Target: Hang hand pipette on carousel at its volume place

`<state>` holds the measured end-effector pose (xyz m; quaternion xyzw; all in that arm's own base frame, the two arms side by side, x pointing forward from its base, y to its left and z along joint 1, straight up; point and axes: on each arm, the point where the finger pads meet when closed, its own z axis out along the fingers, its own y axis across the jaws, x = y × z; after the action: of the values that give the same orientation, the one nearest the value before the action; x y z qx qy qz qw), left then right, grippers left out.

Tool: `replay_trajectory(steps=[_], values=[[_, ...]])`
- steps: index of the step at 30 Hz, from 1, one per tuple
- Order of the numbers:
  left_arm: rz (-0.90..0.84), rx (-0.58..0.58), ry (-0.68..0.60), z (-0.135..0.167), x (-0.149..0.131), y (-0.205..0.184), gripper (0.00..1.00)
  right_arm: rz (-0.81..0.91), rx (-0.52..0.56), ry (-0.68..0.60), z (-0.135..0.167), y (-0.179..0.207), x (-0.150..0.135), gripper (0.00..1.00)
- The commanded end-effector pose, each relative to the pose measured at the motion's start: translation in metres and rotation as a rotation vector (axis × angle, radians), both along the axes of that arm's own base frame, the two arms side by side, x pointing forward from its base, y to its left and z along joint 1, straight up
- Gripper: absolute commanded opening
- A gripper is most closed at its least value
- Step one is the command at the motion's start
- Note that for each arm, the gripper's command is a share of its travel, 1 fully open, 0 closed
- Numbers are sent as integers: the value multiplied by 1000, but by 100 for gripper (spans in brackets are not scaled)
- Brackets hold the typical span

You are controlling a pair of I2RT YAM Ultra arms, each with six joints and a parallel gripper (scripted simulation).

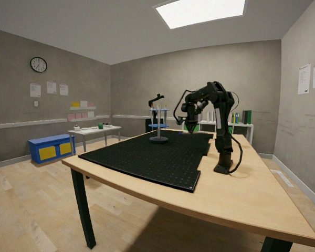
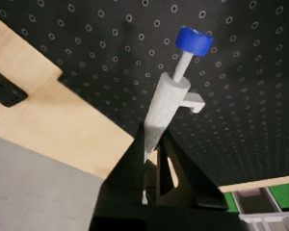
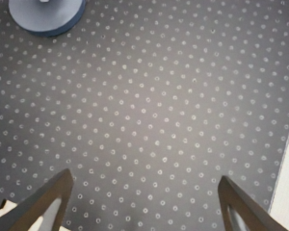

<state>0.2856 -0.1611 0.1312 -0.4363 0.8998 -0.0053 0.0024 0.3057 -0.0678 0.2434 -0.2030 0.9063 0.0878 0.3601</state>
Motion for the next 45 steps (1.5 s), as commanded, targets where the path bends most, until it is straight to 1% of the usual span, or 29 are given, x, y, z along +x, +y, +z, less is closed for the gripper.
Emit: replay_trajectory(steps=[1,4,10,12,15,19,27,29,31,33,42,45], values=[[-161,4,-16,11,1,3,12,4,-5,-38,9,-2,3,100],[-161,4,-16,11,1,3,12,4,-5,-38,9,-2,3,100],[-382,7,-18,11,1,3,12,4,-5,-38,9,-2,3,100],[-382,7,-18,11,1,3,12,4,-5,-38,9,-2,3,100],[-491,9,-18,11,1,3,12,4,-5,-38,9,-2,3,100],[-510,9,-18,11,1,3,12,4,-5,-38,9,-2,3,100],[-804,14,-20,11,1,3,12,4,-5,-38,9,-2,3,100],[-804,14,-20,11,1,3,12,4,-5,-38,9,-2,3,100],[-860,15,-20,11,1,3,12,4,-5,-38,9,-2,3,100],[-860,15,-20,11,1,3,12,4,-5,-38,9,-2,3,100],[-1190,18,-22,11,1,3,12,4,-5,-38,9,-2,3,100],[-1209,18,-22,11,1,2,12,4,-5,-38,9,-2,3,100]])
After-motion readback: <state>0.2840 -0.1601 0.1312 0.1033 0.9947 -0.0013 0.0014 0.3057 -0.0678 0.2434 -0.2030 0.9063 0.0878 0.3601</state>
